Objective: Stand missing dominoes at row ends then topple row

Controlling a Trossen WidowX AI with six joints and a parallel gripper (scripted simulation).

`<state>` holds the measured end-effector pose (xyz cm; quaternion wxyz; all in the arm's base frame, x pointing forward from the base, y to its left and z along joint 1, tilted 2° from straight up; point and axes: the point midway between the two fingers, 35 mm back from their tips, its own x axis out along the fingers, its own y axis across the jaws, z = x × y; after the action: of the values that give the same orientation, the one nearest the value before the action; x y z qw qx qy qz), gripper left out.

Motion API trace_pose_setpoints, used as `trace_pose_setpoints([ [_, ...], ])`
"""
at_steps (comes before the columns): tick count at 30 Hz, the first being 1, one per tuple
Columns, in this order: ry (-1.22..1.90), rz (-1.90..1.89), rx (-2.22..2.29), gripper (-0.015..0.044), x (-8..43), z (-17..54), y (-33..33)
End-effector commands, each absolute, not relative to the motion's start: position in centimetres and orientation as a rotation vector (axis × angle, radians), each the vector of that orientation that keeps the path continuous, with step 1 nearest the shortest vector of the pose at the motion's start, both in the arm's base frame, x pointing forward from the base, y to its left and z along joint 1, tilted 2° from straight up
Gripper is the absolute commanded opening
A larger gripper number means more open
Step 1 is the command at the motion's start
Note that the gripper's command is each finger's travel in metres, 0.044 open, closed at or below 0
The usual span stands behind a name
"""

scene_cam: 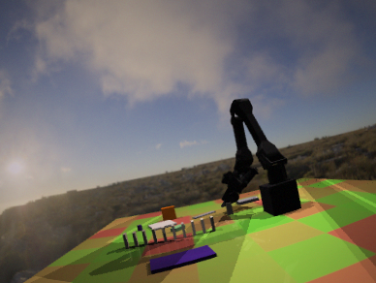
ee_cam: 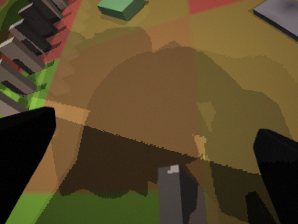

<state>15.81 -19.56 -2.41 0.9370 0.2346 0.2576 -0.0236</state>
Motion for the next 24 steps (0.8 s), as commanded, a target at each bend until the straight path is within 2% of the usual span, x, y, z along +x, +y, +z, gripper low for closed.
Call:
trace_pose_setpoints([
  [1,0.824,-0.189,0.743,0.044,16.2,-2.3,-20.2],
  [8,1.085,-0.596,1.025,0.044,16.7,0.0,-20.6],
  [17,1.114,-1.196,1.258,0.044,16.1,3.9,-19.2],
  [24,1.095,-1.277,1.275,0.044,15.9,4.5,-19.0],
])
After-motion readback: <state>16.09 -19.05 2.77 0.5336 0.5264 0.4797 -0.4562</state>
